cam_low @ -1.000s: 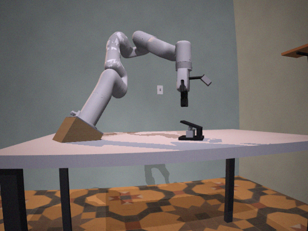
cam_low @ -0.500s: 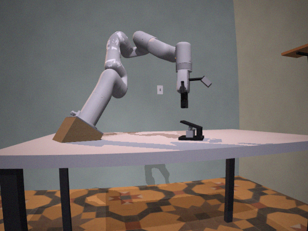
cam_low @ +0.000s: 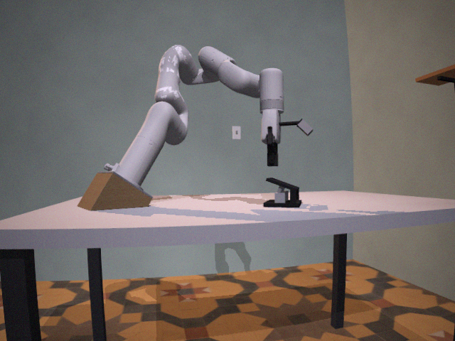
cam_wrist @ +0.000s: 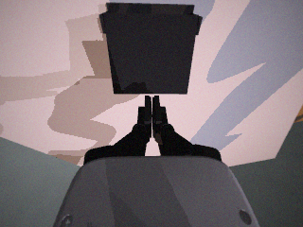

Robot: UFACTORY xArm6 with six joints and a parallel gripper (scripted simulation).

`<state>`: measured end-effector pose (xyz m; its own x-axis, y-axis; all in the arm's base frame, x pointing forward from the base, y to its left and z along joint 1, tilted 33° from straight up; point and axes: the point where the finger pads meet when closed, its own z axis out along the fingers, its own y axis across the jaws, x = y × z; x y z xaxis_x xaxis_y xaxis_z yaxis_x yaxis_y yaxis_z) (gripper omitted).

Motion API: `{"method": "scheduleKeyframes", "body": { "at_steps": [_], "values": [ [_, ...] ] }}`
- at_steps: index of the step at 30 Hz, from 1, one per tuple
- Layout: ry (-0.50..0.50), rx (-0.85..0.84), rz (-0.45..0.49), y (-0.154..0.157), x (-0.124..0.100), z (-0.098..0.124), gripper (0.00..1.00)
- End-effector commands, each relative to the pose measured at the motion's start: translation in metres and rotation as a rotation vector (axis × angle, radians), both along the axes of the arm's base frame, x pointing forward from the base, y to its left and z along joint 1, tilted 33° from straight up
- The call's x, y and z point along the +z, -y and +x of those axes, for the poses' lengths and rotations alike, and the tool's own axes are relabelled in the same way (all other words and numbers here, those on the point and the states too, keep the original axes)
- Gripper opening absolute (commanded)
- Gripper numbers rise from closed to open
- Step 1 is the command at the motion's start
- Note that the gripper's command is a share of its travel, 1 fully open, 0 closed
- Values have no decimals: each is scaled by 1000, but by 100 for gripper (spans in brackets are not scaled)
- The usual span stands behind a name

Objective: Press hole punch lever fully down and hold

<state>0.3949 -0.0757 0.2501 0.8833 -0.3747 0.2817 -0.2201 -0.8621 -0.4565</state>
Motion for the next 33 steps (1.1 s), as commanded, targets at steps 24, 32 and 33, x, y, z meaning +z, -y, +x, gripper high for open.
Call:
{"method": "scheduleKeyframes", "body": {
  "at_steps": [24,32,33],
  "values": [
    [3,-1,-1,-10,-26,15,0],
    [3,-1,-1,-11,-27,15,0],
    [3,-1,-1,-11,-27,15,0]
  ]
}}
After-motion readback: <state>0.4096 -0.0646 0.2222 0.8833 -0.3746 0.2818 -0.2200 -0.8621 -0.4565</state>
